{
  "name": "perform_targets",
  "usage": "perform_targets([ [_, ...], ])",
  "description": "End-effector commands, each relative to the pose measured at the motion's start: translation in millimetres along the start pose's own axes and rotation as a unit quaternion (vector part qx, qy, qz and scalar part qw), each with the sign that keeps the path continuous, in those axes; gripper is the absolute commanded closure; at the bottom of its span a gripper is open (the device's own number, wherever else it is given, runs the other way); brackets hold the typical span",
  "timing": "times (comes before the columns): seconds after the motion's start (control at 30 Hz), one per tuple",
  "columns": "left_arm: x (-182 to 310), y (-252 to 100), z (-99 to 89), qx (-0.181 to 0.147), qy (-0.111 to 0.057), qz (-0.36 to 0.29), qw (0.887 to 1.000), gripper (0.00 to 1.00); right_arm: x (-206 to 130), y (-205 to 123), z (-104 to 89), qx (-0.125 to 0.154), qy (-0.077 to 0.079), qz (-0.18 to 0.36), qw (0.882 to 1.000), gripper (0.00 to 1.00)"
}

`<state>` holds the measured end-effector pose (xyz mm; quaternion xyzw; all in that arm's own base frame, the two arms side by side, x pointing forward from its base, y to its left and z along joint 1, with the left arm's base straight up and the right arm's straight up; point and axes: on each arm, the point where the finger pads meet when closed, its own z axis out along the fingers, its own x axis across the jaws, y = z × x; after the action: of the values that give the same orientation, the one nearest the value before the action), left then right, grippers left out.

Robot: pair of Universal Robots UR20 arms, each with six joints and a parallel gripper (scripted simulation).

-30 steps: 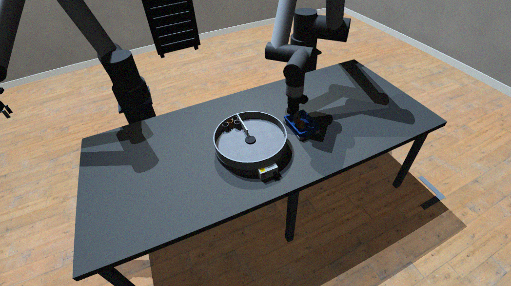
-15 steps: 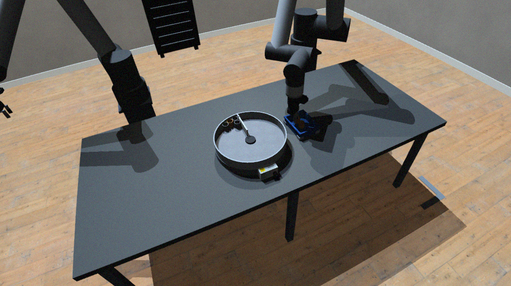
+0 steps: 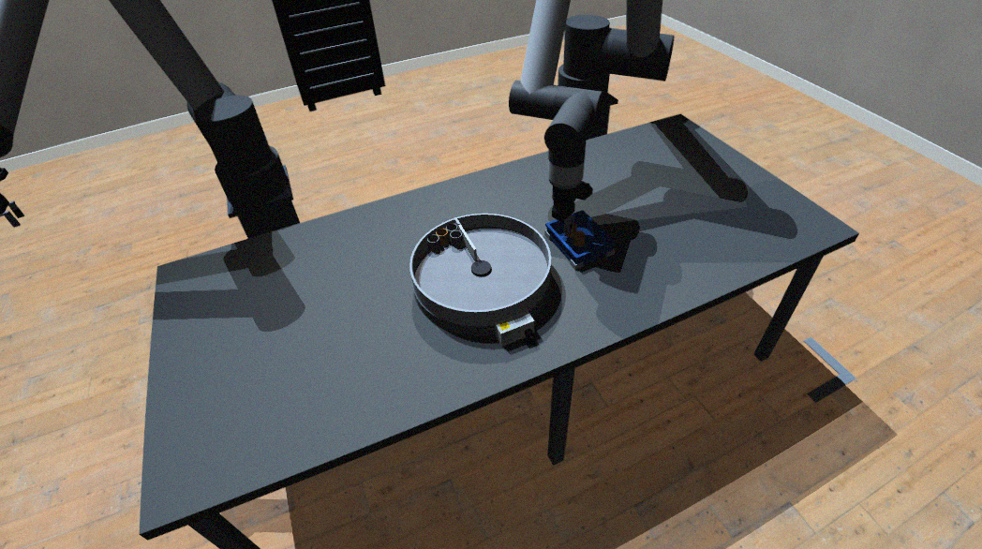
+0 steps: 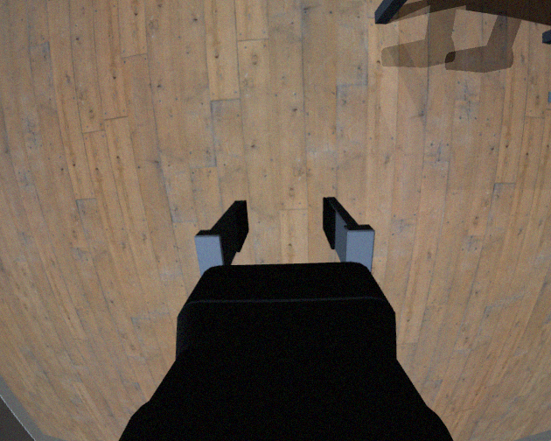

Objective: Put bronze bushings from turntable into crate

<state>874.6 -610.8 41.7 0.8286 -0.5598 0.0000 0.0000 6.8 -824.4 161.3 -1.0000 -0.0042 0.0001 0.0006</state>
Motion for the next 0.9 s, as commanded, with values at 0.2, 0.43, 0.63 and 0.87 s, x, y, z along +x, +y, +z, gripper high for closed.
perform_targets([
  [0.2,0.5,-0.2,-0.9,0.000,0.001,0.000,1.000,0.62,0.1,0.5,-0.7,-0.001,0.000,0.000,1.000,0.00],
  [0.43,0.5,-0.2,-0.9,0.000,0.001,0.000,1.000,0.62,0.1,0.5,-0.7,-0.001,0.000,0.000,1.000,0.00],
  [0.63,0.5,-0.2,-0.9,0.000,0.001,0.000,1.000,0.62,0.1,0.5,-0.7,-0.001,0.000,0.000,1.000,0.00],
  [0.87,0.5,-0.2,-0.9,0.000,0.001,0.000,1.000,0.62,0.1,0.5,-0.7,-0.001,0.000,0.000,1.000,0.00],
])
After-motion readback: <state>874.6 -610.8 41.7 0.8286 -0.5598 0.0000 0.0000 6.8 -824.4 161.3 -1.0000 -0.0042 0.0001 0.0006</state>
